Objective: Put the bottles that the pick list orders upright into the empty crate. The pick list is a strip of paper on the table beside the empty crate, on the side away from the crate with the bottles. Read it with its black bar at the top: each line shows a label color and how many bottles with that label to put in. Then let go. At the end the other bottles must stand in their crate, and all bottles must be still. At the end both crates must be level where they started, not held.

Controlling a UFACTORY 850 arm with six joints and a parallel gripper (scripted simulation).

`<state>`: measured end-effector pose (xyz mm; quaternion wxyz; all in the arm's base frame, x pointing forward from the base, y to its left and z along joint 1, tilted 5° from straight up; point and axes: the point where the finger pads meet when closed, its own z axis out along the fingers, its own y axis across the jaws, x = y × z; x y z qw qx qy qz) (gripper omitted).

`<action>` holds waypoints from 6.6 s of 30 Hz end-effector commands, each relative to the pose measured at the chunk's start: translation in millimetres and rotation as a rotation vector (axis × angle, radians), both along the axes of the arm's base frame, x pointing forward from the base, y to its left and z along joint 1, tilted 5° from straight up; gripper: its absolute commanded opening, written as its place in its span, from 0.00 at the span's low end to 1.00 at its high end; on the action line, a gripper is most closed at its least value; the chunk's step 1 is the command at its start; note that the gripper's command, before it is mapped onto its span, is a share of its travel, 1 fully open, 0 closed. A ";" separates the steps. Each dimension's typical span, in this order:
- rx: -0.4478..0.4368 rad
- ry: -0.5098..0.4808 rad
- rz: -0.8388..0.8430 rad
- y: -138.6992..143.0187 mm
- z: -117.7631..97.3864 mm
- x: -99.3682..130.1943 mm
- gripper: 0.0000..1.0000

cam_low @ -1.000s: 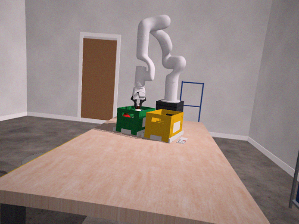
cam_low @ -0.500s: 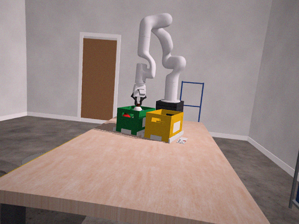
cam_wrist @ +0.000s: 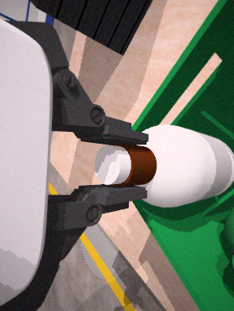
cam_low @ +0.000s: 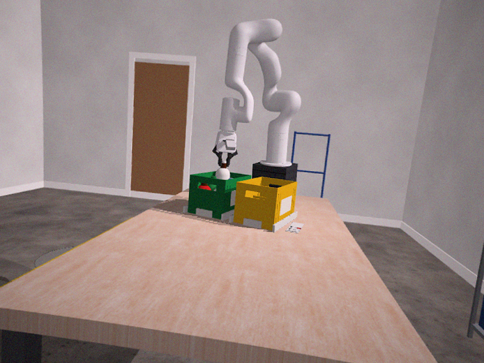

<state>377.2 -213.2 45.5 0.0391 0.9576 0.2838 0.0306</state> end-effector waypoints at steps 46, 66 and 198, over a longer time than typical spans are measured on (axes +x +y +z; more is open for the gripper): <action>0.039 0.002 0.003 0.8 74.9 -5.0 0.00; 0.039 0.002 0.003 1.3 101.6 -7.1 0.00; 0.039 0.001 0.003 203.0 110.3 36.4 0.00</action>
